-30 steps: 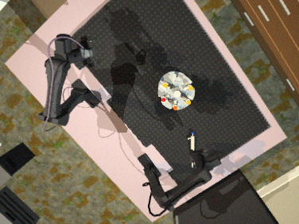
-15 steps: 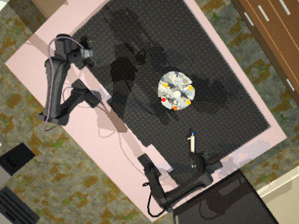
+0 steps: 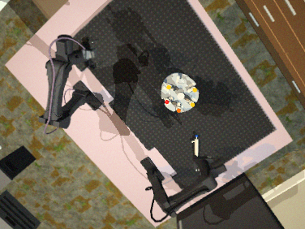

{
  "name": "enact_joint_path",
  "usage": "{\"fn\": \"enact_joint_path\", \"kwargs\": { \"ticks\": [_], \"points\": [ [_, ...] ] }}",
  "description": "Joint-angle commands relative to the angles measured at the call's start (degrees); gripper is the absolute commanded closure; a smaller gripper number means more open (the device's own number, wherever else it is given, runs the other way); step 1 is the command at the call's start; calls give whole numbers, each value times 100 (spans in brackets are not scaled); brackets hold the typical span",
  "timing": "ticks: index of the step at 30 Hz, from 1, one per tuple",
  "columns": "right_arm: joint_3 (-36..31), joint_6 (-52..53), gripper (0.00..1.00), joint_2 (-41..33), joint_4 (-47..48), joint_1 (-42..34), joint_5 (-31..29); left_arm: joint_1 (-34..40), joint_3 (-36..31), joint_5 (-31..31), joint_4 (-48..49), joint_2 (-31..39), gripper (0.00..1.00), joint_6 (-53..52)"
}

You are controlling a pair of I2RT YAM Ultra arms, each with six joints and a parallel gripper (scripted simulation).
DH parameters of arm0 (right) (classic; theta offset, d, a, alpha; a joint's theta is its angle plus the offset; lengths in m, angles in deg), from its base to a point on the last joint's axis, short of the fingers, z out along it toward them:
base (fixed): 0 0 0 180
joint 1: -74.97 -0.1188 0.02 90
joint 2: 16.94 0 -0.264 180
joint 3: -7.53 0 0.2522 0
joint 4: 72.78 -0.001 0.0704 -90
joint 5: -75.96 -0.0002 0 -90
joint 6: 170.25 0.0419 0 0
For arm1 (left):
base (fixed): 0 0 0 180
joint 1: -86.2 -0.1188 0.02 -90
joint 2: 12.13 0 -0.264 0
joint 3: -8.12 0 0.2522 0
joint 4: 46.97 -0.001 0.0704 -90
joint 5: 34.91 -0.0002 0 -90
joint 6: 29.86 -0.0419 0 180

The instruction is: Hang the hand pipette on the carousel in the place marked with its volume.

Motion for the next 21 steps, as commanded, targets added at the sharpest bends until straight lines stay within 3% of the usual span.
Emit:
{"fn": "enact_joint_path", "kwargs": {
  "ticks": [1, 13, 14, 21],
  "points": [
    [112, 26, 46, -44, -118, -2, -37, -53, 87, -118, 66, -8, 0, -41],
    [112, 26, 46, -44, -118, -2, -37, -53, 87, -118, 66, -8, 0, -41],
    [240, -225, 0, -240, -229, 79, -151, -53, 87, -118, 66, -8, 0, -41],
    [444, -1508, 0, -711, -509, 258, -501, -53, 87, -118, 66, -8, 0, -41]
  ]
}}
